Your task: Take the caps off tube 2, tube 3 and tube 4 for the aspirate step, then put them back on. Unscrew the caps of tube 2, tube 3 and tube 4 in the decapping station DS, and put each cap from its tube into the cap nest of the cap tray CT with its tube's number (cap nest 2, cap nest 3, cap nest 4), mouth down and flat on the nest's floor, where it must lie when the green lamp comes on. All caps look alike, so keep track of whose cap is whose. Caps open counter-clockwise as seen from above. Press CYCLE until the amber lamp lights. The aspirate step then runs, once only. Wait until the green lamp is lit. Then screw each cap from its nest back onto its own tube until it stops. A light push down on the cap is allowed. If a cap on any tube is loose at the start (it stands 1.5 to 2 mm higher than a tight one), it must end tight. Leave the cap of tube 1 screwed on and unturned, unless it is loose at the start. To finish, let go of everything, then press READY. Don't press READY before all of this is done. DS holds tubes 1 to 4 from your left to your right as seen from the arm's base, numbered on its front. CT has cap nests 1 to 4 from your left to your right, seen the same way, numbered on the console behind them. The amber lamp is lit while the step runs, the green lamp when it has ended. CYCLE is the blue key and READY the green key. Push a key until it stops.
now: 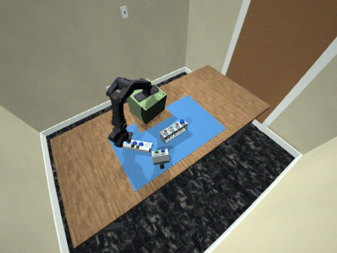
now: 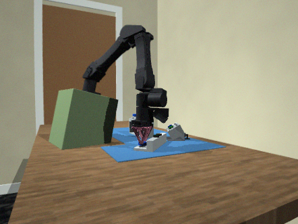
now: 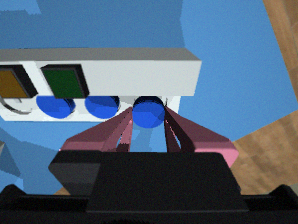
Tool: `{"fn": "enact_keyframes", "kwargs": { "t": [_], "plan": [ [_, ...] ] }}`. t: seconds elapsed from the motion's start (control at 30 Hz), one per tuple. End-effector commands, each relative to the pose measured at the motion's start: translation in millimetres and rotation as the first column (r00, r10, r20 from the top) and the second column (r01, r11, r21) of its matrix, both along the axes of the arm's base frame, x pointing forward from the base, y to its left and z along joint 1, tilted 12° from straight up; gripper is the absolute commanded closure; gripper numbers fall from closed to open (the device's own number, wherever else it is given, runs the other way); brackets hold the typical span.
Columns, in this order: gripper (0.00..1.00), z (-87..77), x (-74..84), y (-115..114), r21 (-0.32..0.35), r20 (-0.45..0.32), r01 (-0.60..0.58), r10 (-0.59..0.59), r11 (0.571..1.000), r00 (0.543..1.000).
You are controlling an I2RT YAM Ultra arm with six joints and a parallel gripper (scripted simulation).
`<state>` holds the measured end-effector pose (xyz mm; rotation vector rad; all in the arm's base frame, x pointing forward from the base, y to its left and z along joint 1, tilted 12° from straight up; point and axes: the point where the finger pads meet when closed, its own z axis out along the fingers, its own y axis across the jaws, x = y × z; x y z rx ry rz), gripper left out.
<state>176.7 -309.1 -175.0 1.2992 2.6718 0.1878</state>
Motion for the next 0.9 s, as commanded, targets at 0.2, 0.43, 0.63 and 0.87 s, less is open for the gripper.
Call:
{"fn": "enact_keyframes", "kwargs": {
  "t": [0.2,0.43,0.63,0.87],
  "plan": [
    [1.00,5.1,2.9,-8.8,-0.026,0.012,0.003,-0.002,1.000,1.000],
    [1.00,5.2,2.6,-10.2,-0.027,0.012,0.003,-0.002,1.000,1.000],
    [1.00,5.4,2.3,-11.4,-0.027,0.012,0.003,-0.002,1.000,1.000],
    [1.00,5.4,2.4,-11.4,-0.027,0.012,0.003,-0.002,1.000,1.000]
  ]
}}
